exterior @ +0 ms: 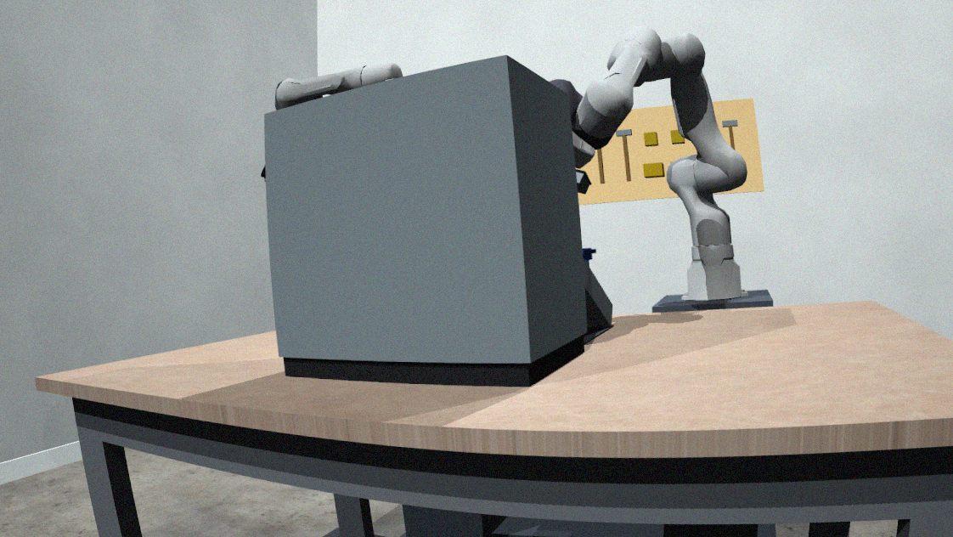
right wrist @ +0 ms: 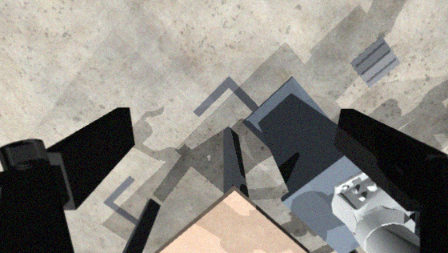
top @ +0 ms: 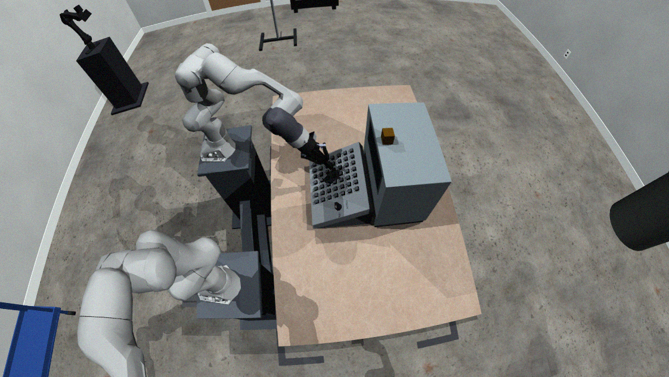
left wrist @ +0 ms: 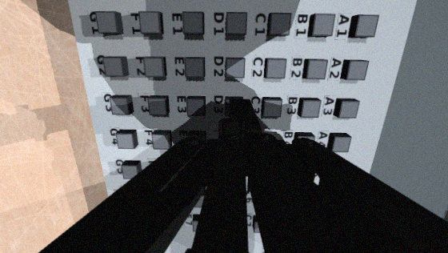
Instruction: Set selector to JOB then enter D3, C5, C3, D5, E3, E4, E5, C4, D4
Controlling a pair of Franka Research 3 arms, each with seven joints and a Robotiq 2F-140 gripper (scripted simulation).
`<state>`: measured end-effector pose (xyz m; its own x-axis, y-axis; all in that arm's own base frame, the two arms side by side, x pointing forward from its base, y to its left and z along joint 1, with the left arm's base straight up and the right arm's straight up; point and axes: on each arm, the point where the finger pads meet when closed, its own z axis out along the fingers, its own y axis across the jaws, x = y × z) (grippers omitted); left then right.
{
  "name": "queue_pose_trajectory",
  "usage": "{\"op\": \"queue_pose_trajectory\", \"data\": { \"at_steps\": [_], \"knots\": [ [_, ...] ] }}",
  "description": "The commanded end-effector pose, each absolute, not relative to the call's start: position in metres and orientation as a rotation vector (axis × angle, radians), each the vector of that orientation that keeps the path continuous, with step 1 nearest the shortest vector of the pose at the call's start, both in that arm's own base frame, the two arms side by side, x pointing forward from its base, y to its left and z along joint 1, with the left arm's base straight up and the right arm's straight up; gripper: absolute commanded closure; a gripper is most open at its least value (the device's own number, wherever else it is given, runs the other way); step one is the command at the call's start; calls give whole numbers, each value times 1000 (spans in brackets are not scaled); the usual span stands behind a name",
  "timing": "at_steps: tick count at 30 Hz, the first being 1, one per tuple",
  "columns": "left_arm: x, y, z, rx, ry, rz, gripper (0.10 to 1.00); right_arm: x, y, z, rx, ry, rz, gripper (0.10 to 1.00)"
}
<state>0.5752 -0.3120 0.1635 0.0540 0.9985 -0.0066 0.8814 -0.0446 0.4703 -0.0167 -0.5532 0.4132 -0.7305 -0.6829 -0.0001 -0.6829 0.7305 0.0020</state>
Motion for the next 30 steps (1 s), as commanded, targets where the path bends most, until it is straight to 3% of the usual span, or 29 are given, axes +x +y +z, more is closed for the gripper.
{"op": "queue_pose_trajectory", "data": {
  "at_steps": [1,30],
  "knots": [
    [571,-311,165,2002,1890,465,999,-16,-554,413,1159,-2920,0,98],
    [566,-345,170,2002,1890,465,999,-16,-554,413,1159,-2920,0,98]
  ]
}}
